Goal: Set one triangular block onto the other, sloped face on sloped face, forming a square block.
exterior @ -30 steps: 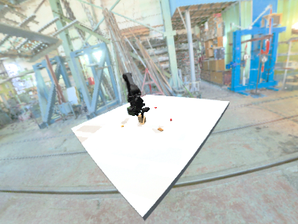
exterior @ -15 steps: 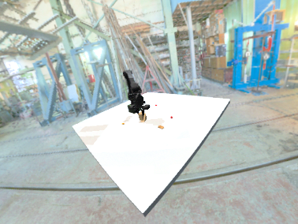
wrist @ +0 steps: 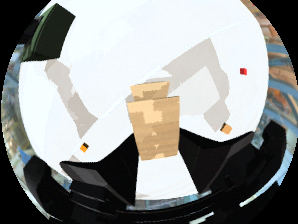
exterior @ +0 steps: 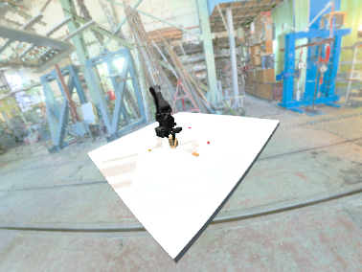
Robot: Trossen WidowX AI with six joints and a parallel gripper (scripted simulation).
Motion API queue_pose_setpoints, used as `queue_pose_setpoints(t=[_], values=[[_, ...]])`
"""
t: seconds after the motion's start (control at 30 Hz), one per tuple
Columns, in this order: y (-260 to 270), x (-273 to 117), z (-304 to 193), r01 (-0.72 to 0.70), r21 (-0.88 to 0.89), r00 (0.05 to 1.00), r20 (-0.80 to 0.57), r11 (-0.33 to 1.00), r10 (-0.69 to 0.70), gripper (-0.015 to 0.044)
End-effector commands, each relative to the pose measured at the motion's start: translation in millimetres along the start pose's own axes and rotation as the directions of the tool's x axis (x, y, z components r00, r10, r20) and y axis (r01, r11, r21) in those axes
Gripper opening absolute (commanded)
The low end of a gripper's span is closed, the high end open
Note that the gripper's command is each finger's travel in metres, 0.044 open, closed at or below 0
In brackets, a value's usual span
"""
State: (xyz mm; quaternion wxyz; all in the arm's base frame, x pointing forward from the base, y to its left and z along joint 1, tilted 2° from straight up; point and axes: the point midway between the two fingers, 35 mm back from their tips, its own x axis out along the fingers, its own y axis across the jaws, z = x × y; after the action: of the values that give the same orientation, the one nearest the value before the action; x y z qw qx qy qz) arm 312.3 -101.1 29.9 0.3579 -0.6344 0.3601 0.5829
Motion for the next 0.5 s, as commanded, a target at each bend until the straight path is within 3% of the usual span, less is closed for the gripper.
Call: queue_pose_setpoints(t=[0.0, 0.47], values=[[-0.8, -0.1, 0.3, 0.006, 0.008, 1.0, 0.003, 1.0, -0.006, 0.0], [-1.0, 5.7, 2.6, 0.007, 0.008, 1.0, 0.003, 1.0, -0.007, 0.0]])
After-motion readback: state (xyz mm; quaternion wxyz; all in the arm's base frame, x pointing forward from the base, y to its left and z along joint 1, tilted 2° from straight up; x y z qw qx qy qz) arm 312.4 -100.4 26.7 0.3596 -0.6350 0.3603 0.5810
